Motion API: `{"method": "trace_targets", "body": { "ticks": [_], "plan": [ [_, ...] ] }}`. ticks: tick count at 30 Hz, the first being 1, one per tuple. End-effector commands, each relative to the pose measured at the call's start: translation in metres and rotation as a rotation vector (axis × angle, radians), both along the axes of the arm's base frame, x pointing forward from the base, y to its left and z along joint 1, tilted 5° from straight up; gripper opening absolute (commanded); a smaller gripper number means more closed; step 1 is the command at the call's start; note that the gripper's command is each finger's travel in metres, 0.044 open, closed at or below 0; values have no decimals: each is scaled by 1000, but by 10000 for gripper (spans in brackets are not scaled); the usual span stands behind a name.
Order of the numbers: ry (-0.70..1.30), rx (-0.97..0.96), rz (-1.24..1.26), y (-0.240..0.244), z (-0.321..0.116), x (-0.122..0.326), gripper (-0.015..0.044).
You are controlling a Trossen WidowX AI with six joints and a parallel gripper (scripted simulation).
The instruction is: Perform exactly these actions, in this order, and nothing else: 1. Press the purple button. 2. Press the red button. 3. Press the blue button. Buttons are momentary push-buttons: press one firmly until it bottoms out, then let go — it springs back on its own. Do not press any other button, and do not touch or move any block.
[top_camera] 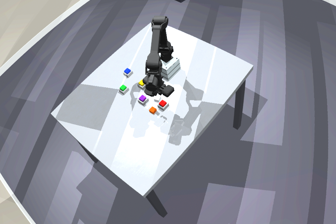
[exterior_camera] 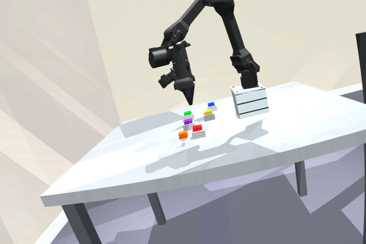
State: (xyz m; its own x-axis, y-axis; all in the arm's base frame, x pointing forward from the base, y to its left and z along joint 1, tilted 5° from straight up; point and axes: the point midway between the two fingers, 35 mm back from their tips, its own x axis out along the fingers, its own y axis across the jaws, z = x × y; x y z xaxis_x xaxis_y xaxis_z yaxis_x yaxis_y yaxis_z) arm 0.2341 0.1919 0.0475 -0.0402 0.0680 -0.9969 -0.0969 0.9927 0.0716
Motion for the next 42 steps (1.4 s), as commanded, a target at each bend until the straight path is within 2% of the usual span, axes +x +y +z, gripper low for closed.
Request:
{"method": "trace_targets", "body": {
  "ticks": [1, 9, 15, 22, 29, 32, 39, 42],
  "plan": [
    [3, -7, 6, -4, 6, 0, 20],
    [-7, -20, -23, -104, 0, 46, 20],
    [-9, -30, -30, -190, -4, 55, 20],
    [-5, -37, -23, -284, -8, 34, 20],
    [4, -37, -1, -362, -10, -14, 20],
    [6, -36, 6, -378, -11, -28, 20],
    [6, -36, 7, -378, -14, -28, 20],
    [6, -36, 7, -377, -59, -30, 20]
  ]
}}
